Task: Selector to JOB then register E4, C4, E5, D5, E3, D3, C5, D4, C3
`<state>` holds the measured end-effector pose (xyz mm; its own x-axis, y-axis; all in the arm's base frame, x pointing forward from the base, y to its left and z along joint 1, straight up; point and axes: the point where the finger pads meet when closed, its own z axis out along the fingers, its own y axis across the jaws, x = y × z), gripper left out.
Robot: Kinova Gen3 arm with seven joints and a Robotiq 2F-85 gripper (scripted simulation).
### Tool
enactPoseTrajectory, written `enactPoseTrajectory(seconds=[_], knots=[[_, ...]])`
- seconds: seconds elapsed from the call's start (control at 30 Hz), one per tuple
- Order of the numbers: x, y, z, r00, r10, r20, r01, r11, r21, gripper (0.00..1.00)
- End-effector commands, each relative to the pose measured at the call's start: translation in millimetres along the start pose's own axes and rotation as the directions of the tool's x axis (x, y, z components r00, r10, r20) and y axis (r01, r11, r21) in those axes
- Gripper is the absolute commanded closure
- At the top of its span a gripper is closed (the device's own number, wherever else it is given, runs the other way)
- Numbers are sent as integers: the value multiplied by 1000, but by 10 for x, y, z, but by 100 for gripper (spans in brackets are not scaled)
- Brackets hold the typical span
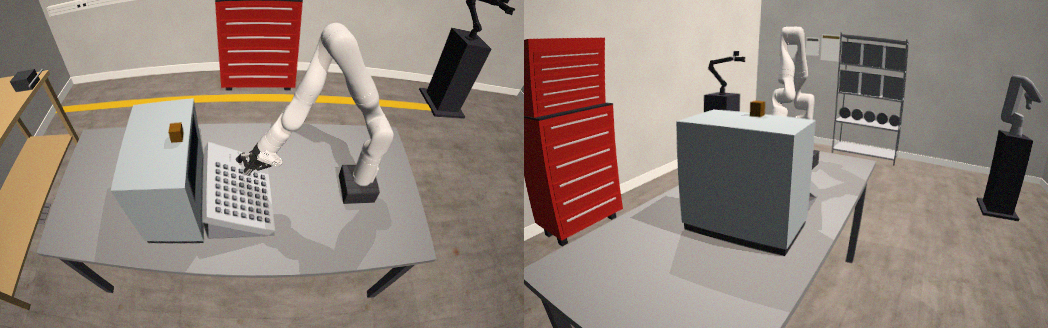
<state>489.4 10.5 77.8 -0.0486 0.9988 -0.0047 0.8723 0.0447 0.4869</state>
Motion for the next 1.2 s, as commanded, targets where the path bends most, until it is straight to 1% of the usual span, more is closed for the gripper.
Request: enactPoseTrajectory(seconds=[0.0, 0.1, 0.6, 1.17], knots=[[18, 36, 3, 1000, -2, -1, 2, 1000, -4, 90], [7, 58, 36, 1000, -2, 3, 2, 1000, -12, 90], [11, 47, 216, 1000, -2, 2, 2, 1000, -8, 90], [13, 39, 217, 1000, -2, 1, 2, 1000, -7, 90]])
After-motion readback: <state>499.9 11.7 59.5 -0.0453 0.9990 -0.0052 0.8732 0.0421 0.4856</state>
